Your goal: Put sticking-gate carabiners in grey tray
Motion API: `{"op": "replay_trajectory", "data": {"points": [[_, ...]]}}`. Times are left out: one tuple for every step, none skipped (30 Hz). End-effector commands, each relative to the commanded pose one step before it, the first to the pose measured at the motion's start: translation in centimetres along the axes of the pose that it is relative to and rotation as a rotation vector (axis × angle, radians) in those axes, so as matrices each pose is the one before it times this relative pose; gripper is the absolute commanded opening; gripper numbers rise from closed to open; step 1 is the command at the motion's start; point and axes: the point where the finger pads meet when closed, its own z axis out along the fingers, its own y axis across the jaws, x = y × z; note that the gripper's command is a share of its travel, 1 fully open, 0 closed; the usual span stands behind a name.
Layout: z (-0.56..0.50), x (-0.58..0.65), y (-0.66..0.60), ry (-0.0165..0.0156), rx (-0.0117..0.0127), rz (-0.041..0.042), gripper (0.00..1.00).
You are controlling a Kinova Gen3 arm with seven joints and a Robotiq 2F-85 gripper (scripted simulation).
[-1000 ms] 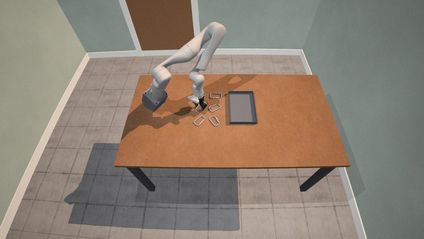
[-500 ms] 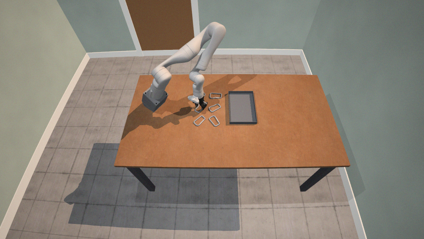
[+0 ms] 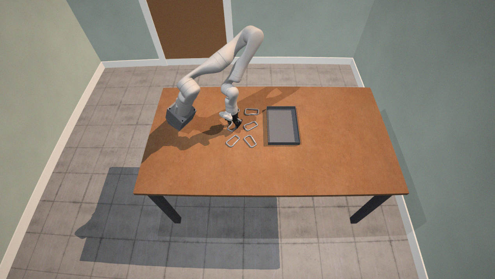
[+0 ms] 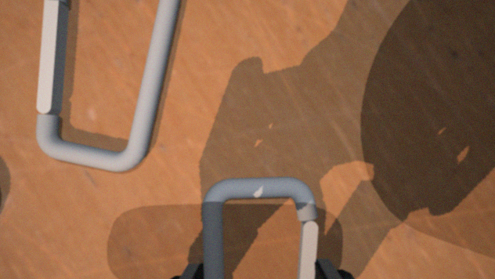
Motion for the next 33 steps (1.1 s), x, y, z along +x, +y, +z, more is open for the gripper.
{"op": "replay_trajectory", "data": {"points": [[-0.025,-0.019,-0.006,-0.00058,0.00022,0.00010,0.55],[0.000,0.000,0.000,0.00000,0.00000,0.00000,0.55],[0.000,0.000,0.000,0.00000,0.00000,0.00000,0.55],[0.000,0.000,0.000,0.00000,0.00000,0.00000,0.55],[-0.003,0.001,0.000,-0.00001,0.00001,0.00003,0.53],[0.000,0.000,0.000,0.00000,0.00000,0.00000,0.53],[0.000,0.000,0.000,0.00000,0.00000,0.00000,0.53],[0.000,0.000,0.000,0.00000,0.00000,0.00000,0.53],[0.000,0.000,0.000,0.00000,0.00000,0.00000,0.53],[0.000,0.000,0.000,0.00000,0.00000,0.00000,0.53],[0.000,0.000,0.000,0.00000,0.00000,0.00000,0.53],[0.000,0.000,0.000,0.00000,0.00000,0.00000,0.53],[0.000,0.000,0.000,0.00000,0.00000,0.00000,0.53],[0.000,0.000,0.000,0.00000,0.00000,0.00000,0.53],[0.000,0.000,0.000,0.00000,0.00000,0.00000,0.53],[0.000,0.000,0.000,0.00000,0.00000,0.00000,0.53],[0.000,0.000,0.000,0.00000,0.00000,0.00000,0.53],[0.000,0.000,0.000,0.00000,0.00000,0.00000,0.53],[0.000,0.000,0.000,0.00000,0.00000,0.00000,0.53],[0.000,0.000,0.000,0.00000,0.00000,0.00000,0.53],[0.000,0.000,0.000,0.00000,0.00000,0.00000,0.53],[-0.026,0.007,0.008,-0.00005,-0.00002,0.00020,0.53],[0.000,0.000,0.000,0.00000,0.00000,0.00000,0.53],[0.000,0.000,0.000,0.00000,0.00000,0.00000,0.53],[0.000,0.000,0.000,0.00000,0.00000,0.00000,0.53],[0.000,0.000,0.000,0.00000,0.00000,0.00000,0.53],[0.000,0.000,0.000,0.00000,0.00000,0.00000,0.53],[0.000,0.000,0.000,0.00000,0.00000,0.00000,0.53],[0.000,0.000,0.000,0.00000,0.00000,0.00000,0.53],[0.000,0.000,0.000,0.00000,0.00000,0.00000,0.53],[0.000,0.000,0.000,0.00000,0.00000,0.00000,0.53],[0.000,0.000,0.000,0.00000,0.00000,0.00000,0.53],[0.000,0.000,0.000,0.00000,0.00000,0.00000,0.53]]}}
